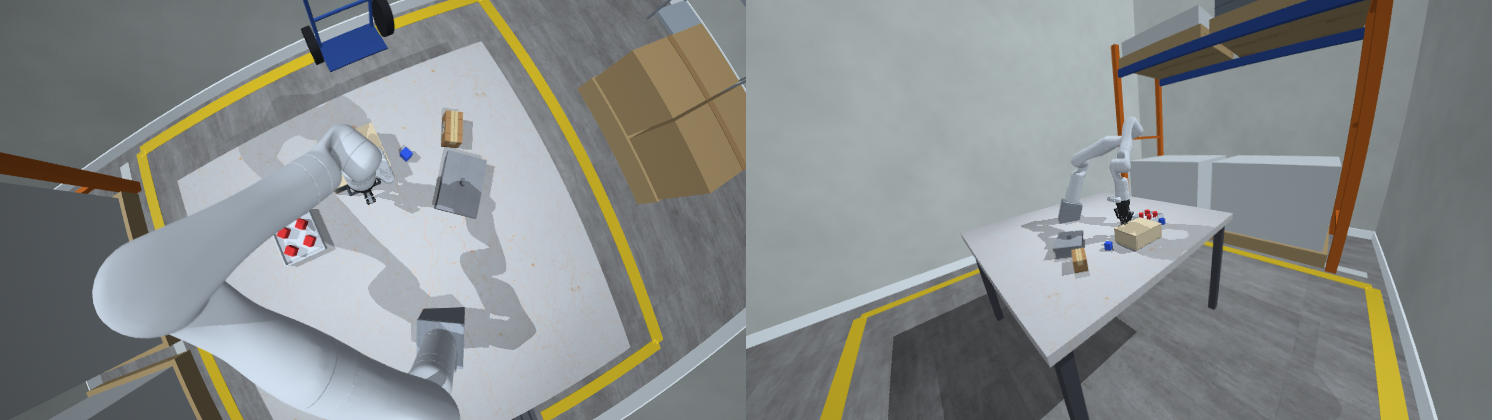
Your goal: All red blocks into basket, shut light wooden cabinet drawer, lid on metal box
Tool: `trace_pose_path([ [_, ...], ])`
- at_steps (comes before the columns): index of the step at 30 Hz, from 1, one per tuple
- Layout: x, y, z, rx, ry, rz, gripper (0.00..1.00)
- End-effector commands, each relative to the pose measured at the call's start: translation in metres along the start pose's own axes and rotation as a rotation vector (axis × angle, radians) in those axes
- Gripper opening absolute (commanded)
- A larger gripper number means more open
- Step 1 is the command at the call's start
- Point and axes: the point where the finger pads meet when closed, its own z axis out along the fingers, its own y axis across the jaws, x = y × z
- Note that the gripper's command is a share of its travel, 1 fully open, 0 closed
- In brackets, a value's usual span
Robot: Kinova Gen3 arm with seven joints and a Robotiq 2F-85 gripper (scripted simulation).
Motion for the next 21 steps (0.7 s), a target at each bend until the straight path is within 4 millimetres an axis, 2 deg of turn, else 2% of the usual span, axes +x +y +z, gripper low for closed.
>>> trace_pose_path([
  [1, 0.000, -0.001, -0.001, 0.002, 0.000, 0.000, 0.30],
  [12, 0.000, -0.001, -0.011, 0.002, 0.000, 0.000, 0.30],
  [21, 0.000, -0.001, -0.036, 0.002, 0.000, 0.000, 0.30],
])
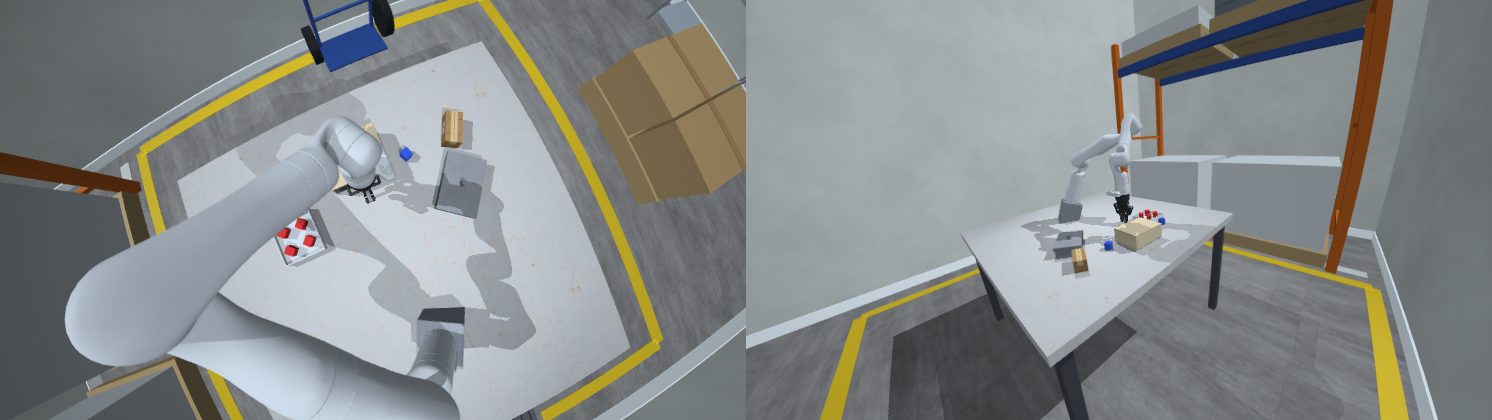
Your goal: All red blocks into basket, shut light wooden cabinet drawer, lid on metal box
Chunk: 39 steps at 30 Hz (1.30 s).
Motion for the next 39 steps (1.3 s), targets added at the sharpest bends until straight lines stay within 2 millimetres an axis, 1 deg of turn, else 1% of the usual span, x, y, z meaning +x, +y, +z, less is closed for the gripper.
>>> trace_pose_path([
  [1, 0.000, -0.001, -0.010, 0.002, 0.000, 0.000, 0.30],
  [6, 0.000, -0.001, -0.028, 0.002, 0.000, 0.000, 0.30],
  [8, 0.000, -0.001, -0.028, 0.002, 0.000, 0.000, 0.30],
  [17, 0.000, -0.001, -0.062, 0.002, 0.000, 0.000, 0.30],
  [23, 0.000, -0.001, -0.080, 0.002, 0.000, 0.000, 0.30],
  [25, 0.000, -0.001, -0.080, 0.002, 0.000, 0.000, 0.30],
  [32, 0.000, -0.001, -0.092, 0.002, 0.000, 0.000, 0.30],
  [39, 0.000, -0.001, -0.096, 0.002, 0.000, 0.000, 0.30],
])
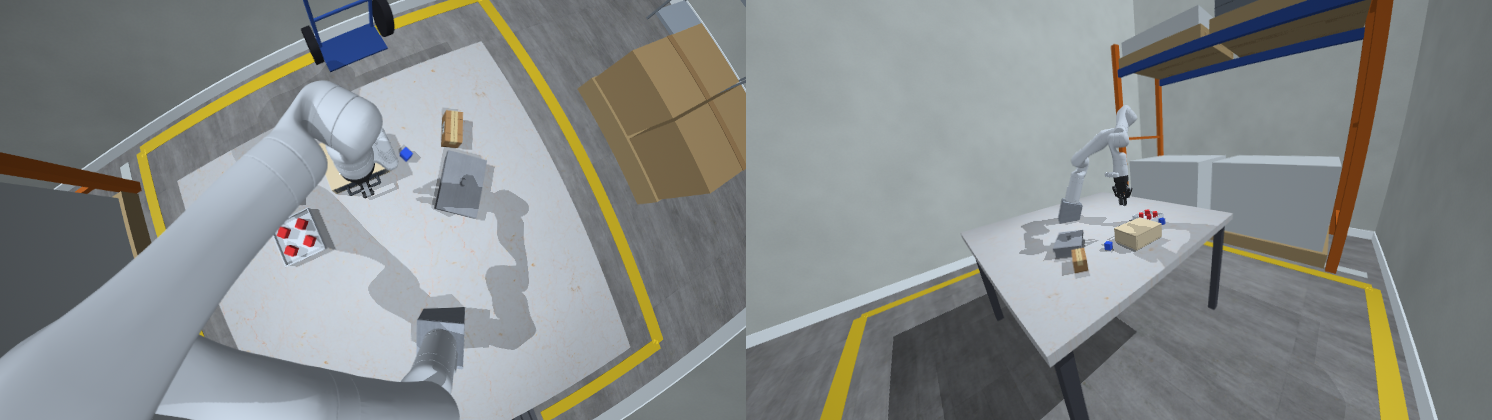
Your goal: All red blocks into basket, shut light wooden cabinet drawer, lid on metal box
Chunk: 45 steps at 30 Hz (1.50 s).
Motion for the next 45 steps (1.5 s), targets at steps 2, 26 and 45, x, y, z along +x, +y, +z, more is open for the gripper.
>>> trace_pose_path([
  [2, 0.000, 0.000, -0.001, 0.002, 0.000, 0.000, 0.30],
  [26, 0.005, 0.047, -0.031, 0.002, 0.000, 0.000, 0.30],
  [45, 0.005, 0.047, -0.031, 0.002, 0.000, 0.000, 0.30],
])
